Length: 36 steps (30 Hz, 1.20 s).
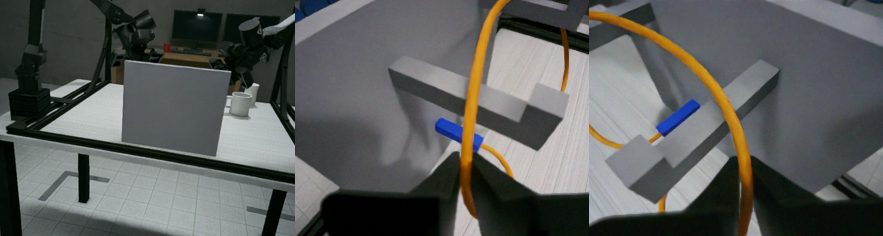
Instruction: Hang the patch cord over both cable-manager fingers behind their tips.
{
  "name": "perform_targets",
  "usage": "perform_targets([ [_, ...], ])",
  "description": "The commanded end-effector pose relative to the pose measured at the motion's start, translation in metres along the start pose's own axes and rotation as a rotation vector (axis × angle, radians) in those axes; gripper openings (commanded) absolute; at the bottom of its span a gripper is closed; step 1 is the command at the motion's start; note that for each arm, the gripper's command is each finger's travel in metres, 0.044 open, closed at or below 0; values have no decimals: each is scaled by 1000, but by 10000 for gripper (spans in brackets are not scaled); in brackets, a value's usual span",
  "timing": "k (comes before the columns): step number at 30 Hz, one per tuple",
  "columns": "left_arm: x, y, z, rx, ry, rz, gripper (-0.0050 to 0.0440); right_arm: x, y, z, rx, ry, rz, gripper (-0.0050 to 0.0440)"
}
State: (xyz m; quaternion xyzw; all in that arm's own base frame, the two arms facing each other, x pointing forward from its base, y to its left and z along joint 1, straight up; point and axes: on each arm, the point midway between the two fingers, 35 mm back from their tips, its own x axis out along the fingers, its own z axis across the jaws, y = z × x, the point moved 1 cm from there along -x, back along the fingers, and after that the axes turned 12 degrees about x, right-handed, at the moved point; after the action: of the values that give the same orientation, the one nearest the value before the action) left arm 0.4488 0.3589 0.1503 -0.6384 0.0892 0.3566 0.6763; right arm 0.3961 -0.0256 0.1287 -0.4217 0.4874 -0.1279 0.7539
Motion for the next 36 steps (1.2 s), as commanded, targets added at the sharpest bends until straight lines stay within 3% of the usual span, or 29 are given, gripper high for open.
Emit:
perform_targets([
  [1,-9,-14,3,8,-11,-32,25,-5,-7,-1,10,-27,-4,25],
  [36,-9,-14,3,8,-11,-32,25,0,-5,-6,-62,-122,-3,25],
])
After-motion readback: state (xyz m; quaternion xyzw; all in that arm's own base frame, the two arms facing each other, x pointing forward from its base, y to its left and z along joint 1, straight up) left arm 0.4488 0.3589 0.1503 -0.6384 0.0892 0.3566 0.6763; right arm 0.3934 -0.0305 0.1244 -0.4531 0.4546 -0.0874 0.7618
